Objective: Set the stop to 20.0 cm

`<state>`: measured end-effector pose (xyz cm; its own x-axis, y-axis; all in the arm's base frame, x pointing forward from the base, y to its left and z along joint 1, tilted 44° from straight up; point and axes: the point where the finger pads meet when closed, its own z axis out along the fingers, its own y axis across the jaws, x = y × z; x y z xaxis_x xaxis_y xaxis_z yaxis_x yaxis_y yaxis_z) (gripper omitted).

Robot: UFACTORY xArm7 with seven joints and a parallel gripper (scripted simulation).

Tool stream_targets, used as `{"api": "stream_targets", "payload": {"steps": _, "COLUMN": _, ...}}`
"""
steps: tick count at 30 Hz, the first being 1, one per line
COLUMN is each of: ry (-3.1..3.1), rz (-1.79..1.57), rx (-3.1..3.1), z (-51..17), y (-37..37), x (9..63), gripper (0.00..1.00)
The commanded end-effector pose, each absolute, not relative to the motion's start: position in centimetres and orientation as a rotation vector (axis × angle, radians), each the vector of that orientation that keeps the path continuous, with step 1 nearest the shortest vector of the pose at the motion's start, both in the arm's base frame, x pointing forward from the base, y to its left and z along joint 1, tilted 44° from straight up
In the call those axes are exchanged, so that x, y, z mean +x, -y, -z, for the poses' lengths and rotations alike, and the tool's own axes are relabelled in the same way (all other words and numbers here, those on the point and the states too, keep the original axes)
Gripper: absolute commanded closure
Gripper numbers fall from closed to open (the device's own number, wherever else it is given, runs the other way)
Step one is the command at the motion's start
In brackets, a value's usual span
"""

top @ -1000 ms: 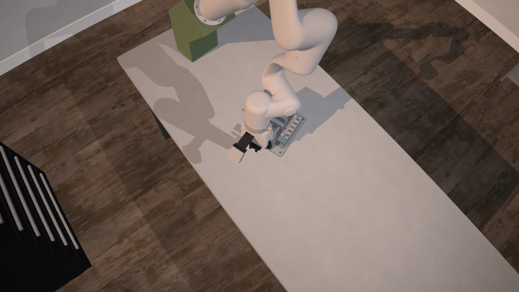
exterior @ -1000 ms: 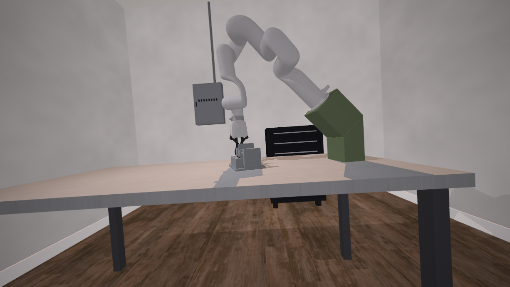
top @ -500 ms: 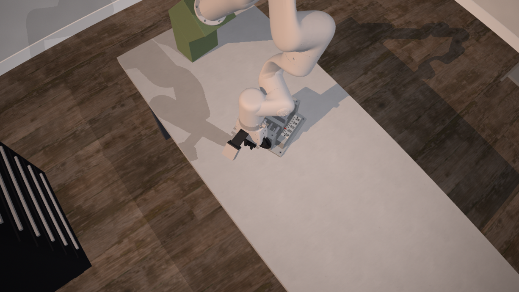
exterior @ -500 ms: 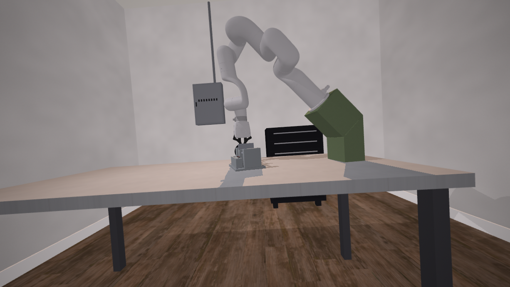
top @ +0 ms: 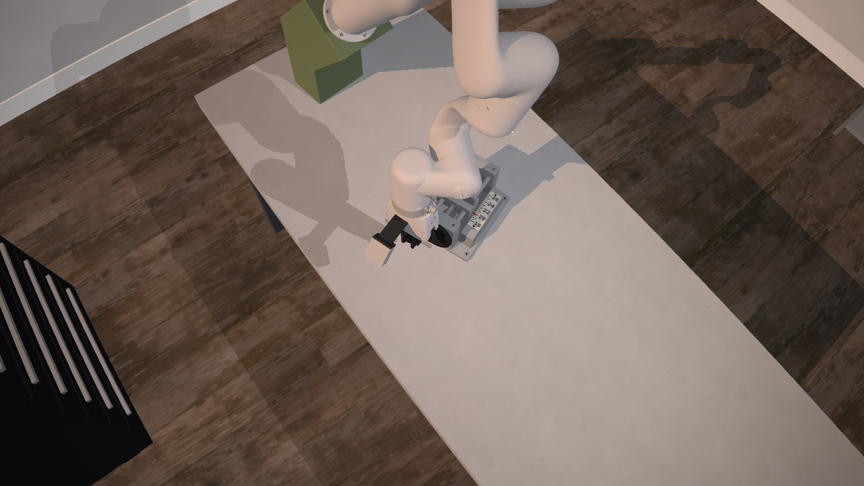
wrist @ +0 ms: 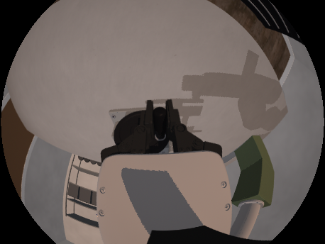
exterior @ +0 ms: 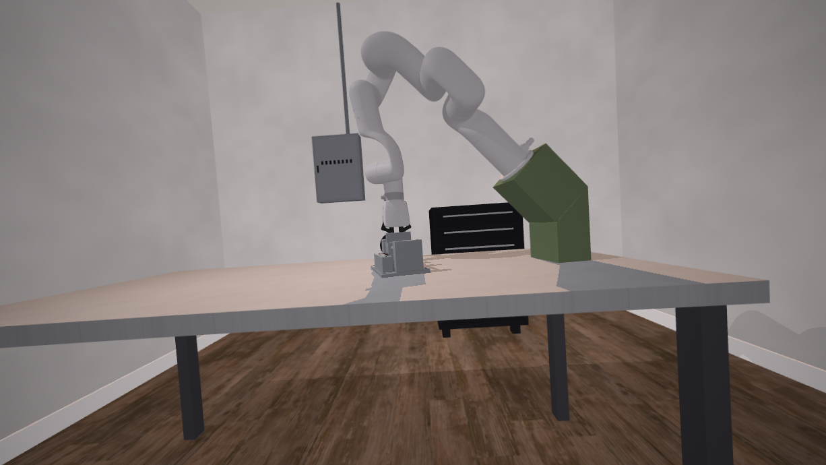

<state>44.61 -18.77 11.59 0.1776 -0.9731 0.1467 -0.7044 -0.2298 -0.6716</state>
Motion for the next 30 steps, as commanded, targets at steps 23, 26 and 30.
{"api": "stream_targets", "payload": {"steps": 23, "ry": -1.576, "rz": 0.788, "rx": -2.001, "z": -9.8, "y": 18.3, "x": 49.1, "gripper": 0.94}}
{"api": "stream_targets", "payload": {"steps": 26, "ry": -1.576, "rz": 0.788, "rx": -2.001, "z": -10.1, "y": 18.2, "x": 49.6, "gripper": 0.94}}
{"api": "stream_targets", "payload": {"steps": 30, "ry": -1.576, "rz": 0.788, "rx": -2.001, "z": -10.6, "y": 18.0, "x": 50.2, "gripper": 0.94}}
